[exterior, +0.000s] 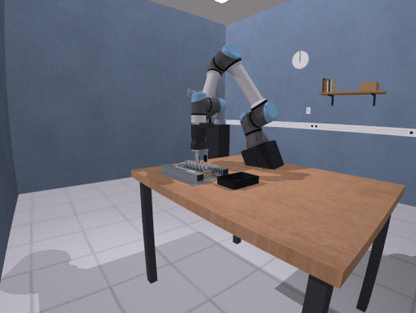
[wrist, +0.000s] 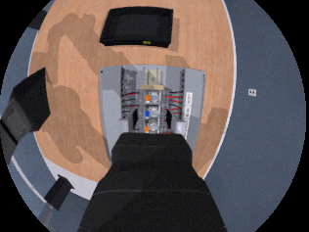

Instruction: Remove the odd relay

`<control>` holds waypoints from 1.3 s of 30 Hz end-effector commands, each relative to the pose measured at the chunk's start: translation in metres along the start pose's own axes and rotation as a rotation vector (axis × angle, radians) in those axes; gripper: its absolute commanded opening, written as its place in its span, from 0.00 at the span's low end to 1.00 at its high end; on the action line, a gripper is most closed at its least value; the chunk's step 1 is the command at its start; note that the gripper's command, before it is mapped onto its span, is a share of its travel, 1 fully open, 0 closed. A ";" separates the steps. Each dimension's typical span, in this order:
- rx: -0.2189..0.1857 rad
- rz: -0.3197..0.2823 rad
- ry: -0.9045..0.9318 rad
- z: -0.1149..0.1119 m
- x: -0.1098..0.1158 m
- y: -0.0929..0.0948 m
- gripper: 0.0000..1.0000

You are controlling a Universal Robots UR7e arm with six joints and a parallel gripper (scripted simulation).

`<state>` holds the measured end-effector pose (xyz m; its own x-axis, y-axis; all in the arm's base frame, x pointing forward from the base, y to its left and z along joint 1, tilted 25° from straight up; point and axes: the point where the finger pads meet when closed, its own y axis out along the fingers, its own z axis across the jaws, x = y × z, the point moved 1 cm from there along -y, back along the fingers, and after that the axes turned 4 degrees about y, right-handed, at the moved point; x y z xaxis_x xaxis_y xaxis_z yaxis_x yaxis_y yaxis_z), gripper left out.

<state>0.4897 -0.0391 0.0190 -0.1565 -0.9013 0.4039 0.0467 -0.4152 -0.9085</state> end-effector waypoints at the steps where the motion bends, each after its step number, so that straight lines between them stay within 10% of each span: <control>1: -0.004 0.001 0.000 -0.002 0.000 0.002 0.98; 39: -0.004 0.001 0.000 -0.002 0.000 0.032 0.98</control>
<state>0.4905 -0.0503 -0.0056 -0.1565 -0.9013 0.4039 0.0449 -0.4151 -0.9087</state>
